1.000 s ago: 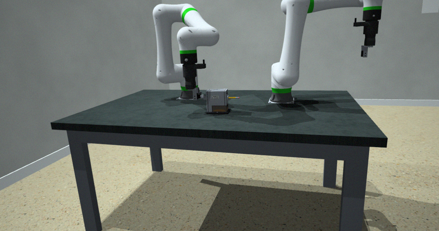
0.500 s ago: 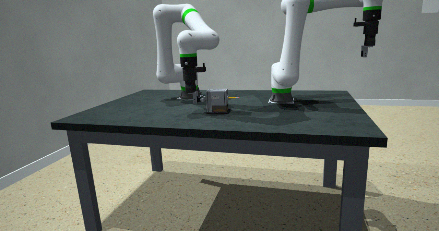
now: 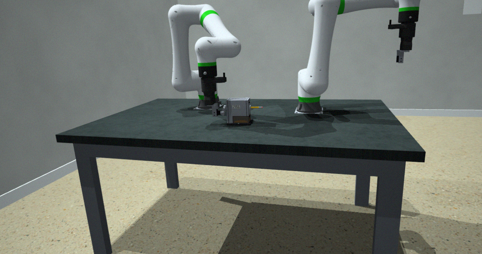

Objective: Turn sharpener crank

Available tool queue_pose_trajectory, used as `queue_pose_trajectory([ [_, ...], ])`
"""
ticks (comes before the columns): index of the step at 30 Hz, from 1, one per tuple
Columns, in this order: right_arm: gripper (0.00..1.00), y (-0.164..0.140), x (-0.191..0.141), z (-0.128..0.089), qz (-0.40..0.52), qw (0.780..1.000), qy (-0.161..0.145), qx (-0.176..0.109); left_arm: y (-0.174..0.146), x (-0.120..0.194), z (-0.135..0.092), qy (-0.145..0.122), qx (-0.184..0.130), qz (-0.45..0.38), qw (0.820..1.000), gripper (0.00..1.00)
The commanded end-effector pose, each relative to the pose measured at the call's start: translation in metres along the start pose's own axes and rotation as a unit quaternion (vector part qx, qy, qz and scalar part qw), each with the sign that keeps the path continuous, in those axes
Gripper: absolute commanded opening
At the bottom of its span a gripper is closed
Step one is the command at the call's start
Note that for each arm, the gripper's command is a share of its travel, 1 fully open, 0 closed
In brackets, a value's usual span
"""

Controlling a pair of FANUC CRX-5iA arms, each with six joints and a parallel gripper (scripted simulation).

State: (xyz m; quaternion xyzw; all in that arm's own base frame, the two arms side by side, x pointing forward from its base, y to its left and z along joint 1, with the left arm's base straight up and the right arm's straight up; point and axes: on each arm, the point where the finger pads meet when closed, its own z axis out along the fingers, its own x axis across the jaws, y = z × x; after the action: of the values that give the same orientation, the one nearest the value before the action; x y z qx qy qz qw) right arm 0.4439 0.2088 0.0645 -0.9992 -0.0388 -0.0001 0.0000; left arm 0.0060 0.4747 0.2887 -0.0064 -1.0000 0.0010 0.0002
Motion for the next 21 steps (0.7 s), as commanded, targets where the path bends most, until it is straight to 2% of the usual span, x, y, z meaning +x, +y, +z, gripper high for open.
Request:
queue_pose_trajectory([
  [1,0.00,0.000,-0.001,0.003,0.000,1.000,0.001,0.000,0.000,0.000,-0.001,0.000,-0.001,0.000,1.000,1.00],
  [21,0.00,0.000,-0.015,0.020,0.000,1.000,0.001,0.000,0.000,0.000,-0.001,0.000,-0.001,0.000,1.000,1.00],
])
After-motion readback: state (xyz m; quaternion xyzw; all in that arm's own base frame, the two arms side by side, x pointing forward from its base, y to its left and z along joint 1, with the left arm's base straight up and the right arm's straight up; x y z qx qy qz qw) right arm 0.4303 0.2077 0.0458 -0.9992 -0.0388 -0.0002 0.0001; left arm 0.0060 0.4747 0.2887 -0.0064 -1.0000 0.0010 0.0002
